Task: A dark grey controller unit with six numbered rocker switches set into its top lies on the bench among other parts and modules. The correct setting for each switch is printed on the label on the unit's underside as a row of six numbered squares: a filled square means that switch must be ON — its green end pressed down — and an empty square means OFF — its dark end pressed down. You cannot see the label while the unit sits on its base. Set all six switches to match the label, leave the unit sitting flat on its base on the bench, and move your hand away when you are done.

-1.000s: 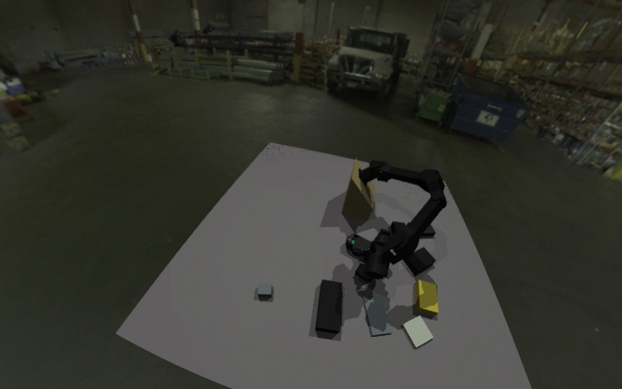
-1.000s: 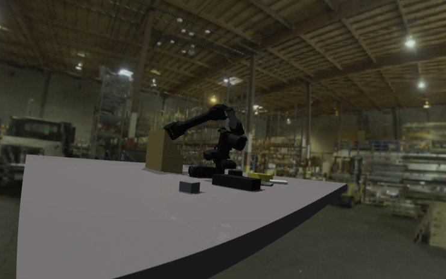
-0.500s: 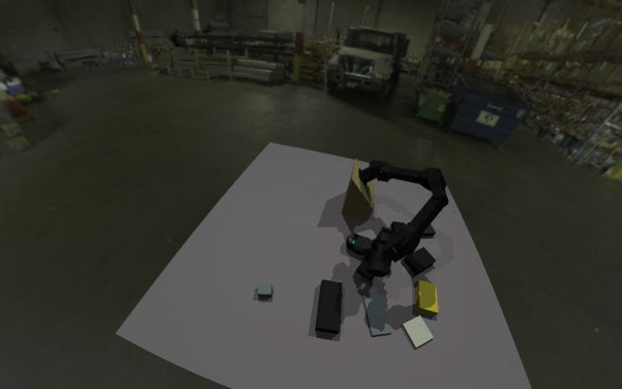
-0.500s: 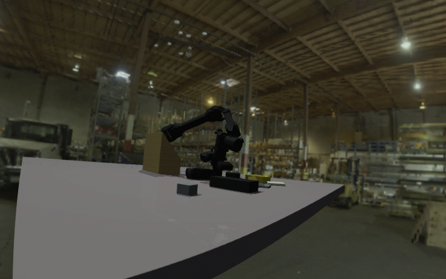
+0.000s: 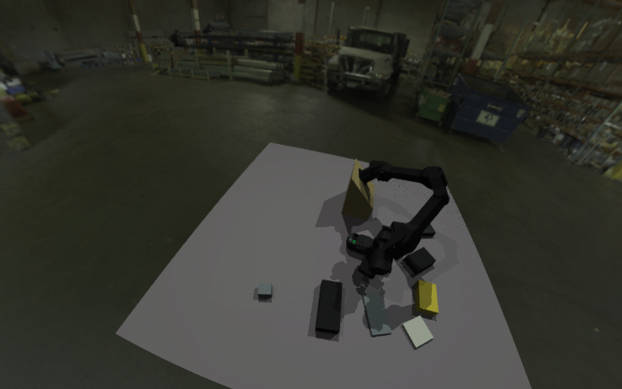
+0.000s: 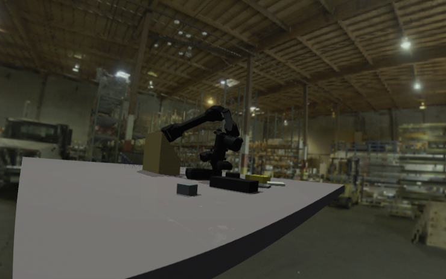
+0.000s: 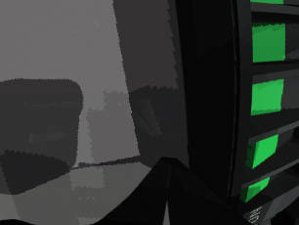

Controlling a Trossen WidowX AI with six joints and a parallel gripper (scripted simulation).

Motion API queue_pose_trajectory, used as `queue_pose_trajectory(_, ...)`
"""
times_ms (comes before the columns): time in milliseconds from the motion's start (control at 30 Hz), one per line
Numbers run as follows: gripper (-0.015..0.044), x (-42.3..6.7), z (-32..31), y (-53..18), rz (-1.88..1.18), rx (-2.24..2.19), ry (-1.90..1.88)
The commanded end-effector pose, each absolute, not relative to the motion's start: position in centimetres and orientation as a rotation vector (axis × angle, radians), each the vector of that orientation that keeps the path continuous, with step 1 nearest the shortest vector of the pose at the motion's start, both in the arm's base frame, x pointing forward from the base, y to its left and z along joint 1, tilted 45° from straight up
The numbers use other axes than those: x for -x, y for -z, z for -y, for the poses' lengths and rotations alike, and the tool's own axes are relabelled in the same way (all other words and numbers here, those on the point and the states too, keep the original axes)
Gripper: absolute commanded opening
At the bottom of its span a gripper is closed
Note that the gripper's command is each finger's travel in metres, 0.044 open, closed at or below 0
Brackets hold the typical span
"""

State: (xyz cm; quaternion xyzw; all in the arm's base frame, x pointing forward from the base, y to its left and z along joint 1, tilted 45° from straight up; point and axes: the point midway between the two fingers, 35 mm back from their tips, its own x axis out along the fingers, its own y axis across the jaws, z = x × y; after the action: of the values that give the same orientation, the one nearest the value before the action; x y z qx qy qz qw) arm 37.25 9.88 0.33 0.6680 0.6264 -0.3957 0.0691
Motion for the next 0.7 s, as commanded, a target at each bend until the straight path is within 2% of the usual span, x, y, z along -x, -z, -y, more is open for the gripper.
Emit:
queue_pose_trajectory(0, 0.0, -36.26, -10.61, 0.03, -1.912, -1.992, 1.22)
queue_pose_trajectory(667, 0.0, -35.74, -10.77, -0.02, -1.912, -1.992, 1.22)
